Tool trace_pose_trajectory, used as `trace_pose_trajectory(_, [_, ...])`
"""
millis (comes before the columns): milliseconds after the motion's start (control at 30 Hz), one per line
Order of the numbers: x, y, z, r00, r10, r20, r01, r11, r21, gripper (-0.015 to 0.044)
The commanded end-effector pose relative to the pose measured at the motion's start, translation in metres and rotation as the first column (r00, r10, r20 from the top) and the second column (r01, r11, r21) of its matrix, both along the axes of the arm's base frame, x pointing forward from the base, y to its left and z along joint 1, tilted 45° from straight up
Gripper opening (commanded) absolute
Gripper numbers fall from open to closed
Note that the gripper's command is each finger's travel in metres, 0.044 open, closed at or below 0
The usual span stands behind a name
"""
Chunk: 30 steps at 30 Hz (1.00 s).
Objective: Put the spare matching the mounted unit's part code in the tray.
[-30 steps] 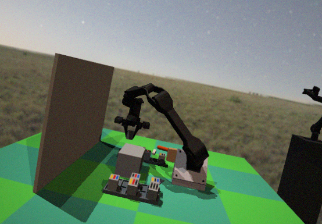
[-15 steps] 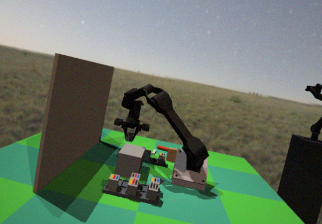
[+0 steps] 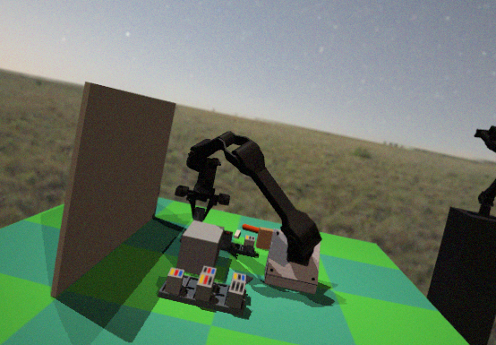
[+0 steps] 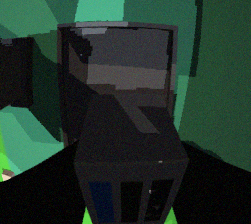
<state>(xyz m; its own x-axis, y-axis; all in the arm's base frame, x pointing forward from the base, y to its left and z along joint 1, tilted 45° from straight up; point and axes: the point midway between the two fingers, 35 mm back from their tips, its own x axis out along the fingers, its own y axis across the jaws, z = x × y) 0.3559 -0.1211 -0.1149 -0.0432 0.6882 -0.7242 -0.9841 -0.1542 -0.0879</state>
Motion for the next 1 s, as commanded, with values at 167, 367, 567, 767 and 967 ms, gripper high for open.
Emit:
trace_pose_trajectory(167, [-0.001,0.005,-0.004,1.000,-0.007,-0.001,0.007,1.000,0.005,0.0000])
trace_pose_trajectory(367, [-0.001,0.008,-0.007,1.000,-0.006,-0.001,0.006,1.000,0.005,0.0000])
trace_pose_trajectory(567, [-0.002,0.012,-0.010,1.000,-0.006,-0.001,0.006,1.000,0.005,0.0000])
trace_pose_trajectory(767, [-0.003,0.015,-0.013,1.000,-0.006,-0.001,0.006,1.000,0.006,0.0000])
trace_pose_trajectory(967, [-0.004,0.018,-0.016,1.000,-0.006,-0.001,0.006,1.000,0.006,0.0000])
